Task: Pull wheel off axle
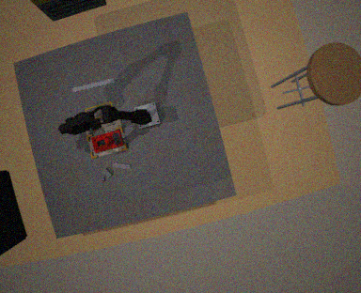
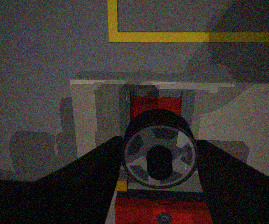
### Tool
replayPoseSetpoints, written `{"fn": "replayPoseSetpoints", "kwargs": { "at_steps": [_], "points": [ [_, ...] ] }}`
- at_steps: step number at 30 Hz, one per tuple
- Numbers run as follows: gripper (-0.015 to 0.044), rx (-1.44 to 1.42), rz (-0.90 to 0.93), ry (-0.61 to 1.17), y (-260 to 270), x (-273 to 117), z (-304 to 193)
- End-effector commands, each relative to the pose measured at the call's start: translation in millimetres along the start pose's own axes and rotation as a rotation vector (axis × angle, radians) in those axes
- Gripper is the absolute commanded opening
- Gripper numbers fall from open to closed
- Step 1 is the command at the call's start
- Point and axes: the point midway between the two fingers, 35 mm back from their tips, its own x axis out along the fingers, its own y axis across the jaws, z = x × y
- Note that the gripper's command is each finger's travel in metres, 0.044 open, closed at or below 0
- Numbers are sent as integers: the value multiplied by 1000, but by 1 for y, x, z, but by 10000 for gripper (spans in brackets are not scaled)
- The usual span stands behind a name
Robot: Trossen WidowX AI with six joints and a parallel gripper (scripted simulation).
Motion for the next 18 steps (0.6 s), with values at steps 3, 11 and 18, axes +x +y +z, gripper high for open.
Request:
{"fn": "replayPoseSetpoints", "kwargs": {
  "at_steps": [3,11,18],
  "points": [
    [0,0,3,1,1,-4,0],
    [0,0,4,1,1,-6,0],
    [0,-1,4,1,1,-9,0]
  ]
}}
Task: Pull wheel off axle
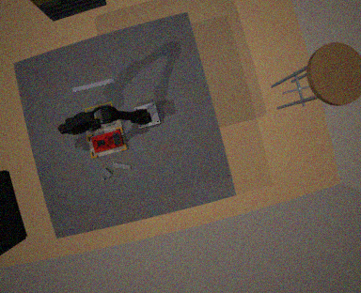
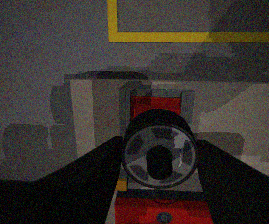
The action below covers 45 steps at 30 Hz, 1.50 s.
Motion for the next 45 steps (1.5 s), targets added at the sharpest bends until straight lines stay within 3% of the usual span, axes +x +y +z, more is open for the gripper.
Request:
{"fn": "replayPoseSetpoints", "kwargs": {
  "at_steps": [1,45],
  "points": [
    [0,-1,4,2,0,-7,0],
    [0,-2,8,4,0,-21,0]
  ]
}}
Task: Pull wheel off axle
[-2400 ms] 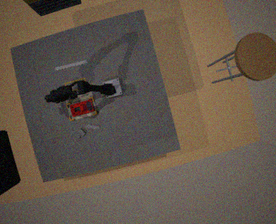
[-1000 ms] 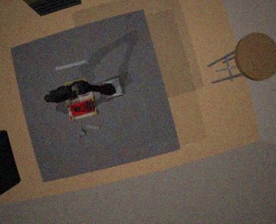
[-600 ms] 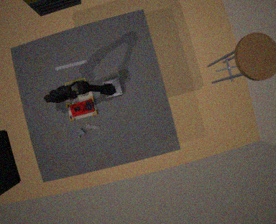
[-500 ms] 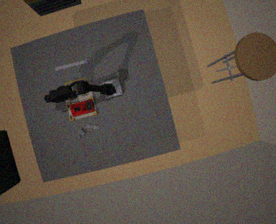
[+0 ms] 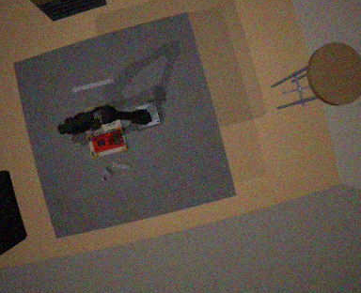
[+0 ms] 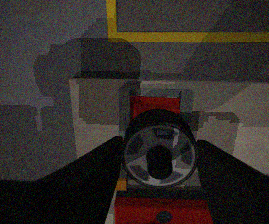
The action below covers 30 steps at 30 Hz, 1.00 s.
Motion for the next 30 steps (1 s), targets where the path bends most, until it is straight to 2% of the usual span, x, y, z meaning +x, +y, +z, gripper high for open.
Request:
{"fn": "replayPoseSetpoints", "kwargs": {
  "at_steps": [1,30],
  "points": [
    [0,-2,12,3,-2,-17,0],
    [0,-2,15,5,-2,-27,0]
  ]
}}
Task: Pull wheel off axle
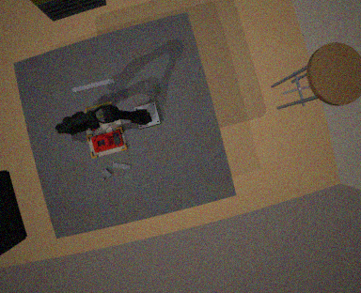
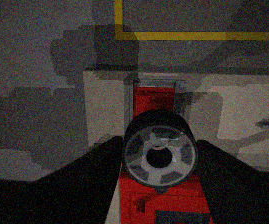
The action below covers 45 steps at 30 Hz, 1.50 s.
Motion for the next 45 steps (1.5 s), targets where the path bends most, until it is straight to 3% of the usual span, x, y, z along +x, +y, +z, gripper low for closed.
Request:
{"fn": "replayPoseSetpoints", "kwargs": {
  "at_steps": [1,14,36,45],
  "points": [
    [0,-1,6,-1,1,-3,0],
    [0,-2,6,0,-3,-39,0],
    [0,-2,1,-10,-58,-38,94],
    [0,-2,1,-11,-61,-22,97]
  ]
}}
